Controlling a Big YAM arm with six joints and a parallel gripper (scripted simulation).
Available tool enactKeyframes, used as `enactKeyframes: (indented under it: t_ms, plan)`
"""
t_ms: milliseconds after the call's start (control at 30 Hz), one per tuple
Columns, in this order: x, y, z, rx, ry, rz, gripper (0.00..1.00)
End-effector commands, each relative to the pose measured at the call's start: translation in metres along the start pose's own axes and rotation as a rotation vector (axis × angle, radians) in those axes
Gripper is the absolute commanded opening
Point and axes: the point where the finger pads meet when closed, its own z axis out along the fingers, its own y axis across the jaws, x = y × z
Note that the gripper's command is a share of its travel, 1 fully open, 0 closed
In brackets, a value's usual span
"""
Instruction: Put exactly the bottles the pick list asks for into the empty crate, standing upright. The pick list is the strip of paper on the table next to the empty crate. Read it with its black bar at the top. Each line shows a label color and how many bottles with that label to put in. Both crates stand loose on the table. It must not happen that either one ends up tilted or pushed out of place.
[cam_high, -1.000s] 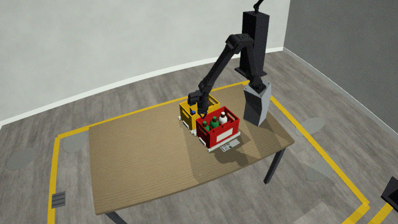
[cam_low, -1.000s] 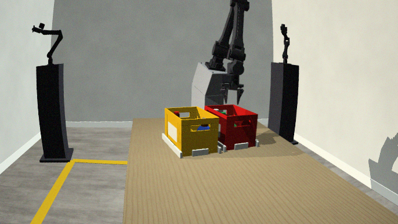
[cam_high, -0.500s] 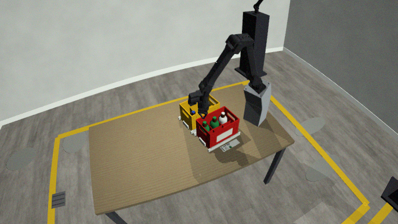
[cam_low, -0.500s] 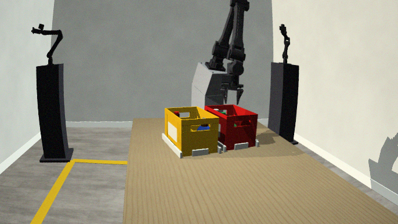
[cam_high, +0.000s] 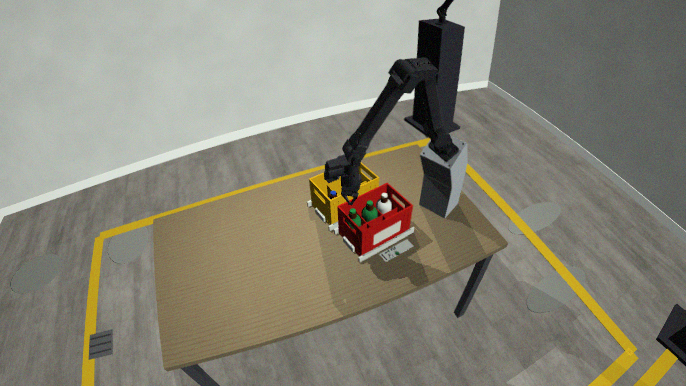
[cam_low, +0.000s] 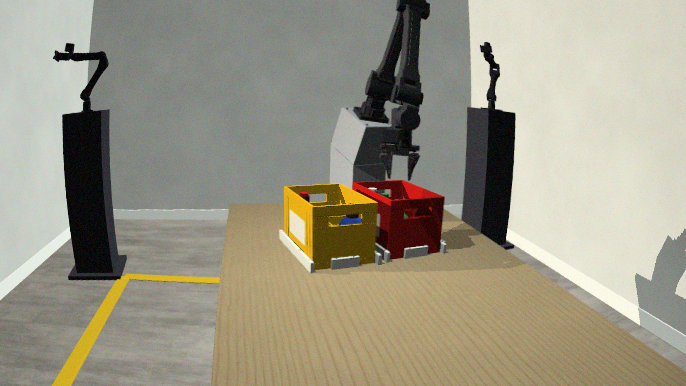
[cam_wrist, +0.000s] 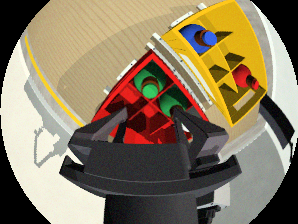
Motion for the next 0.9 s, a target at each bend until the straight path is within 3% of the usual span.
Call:
enactKeyframes:
  t_ms: [0,633,667,867]
  plan:
    - [-0.008,-0.003,-0.012,-0.01,-0.024,0.007,0.61]
    - [-0.006,-0.005,-0.012,-0.009,-0.022,0.008,0.61]
    - [0.005,0.008,-0.011,-0.019,-0.029,-0.002,0.61]
    - [0.033,0.021,-0.022,-0.006,-0.008,0.003,0.61]
